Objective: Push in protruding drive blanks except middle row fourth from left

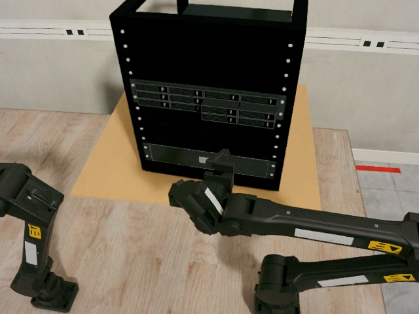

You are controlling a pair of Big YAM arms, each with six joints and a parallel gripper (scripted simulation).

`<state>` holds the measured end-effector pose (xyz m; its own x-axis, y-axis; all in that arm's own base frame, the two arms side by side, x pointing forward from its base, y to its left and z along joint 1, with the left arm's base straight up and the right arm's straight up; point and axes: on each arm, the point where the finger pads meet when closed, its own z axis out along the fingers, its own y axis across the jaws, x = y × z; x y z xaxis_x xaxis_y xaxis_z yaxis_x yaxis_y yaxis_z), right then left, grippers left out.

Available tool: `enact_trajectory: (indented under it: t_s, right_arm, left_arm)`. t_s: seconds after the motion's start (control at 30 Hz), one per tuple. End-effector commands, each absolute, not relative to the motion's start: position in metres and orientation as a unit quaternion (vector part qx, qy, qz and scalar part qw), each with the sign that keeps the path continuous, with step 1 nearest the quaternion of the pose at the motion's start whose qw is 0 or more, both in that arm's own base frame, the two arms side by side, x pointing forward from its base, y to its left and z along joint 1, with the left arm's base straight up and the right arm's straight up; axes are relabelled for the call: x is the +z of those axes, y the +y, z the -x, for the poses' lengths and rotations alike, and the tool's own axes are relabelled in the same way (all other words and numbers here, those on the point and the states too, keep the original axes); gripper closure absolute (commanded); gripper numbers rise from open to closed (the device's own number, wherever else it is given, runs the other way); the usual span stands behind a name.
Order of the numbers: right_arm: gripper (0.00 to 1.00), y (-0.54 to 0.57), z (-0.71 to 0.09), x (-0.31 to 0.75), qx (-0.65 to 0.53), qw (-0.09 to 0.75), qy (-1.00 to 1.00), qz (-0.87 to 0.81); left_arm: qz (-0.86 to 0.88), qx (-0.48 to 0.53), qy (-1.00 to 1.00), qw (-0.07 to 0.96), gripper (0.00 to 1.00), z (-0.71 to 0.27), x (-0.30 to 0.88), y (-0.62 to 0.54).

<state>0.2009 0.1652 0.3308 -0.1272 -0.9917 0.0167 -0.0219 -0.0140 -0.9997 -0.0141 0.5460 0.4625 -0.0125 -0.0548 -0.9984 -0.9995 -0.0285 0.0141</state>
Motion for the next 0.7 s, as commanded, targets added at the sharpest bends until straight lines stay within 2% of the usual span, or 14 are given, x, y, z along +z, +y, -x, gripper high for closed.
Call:
enact_trajectory:
  t_s: [0.0,0.27,0.67]
  right_arm:
    - [0.00,0.162,-0.212,0.345,-0.525,0.475,0.536,0.460]
    - [0.00,0.156,-0.255,0.351,-0.528,0.476,0.533,0.459]
    - [0.00,0.155,-0.279,0.350,-0.531,0.471,0.530,0.464]
  left_arm:
    - [0.507,0.507,0.493,0.493,0.00,0.014,0.501,0.545]
    - [0.507,0.507,0.493,0.493,0.00,0.014,0.501,0.545]
    - [0.507,0.507,0.493,0.493,0.00,0.014,0.501,0.545]
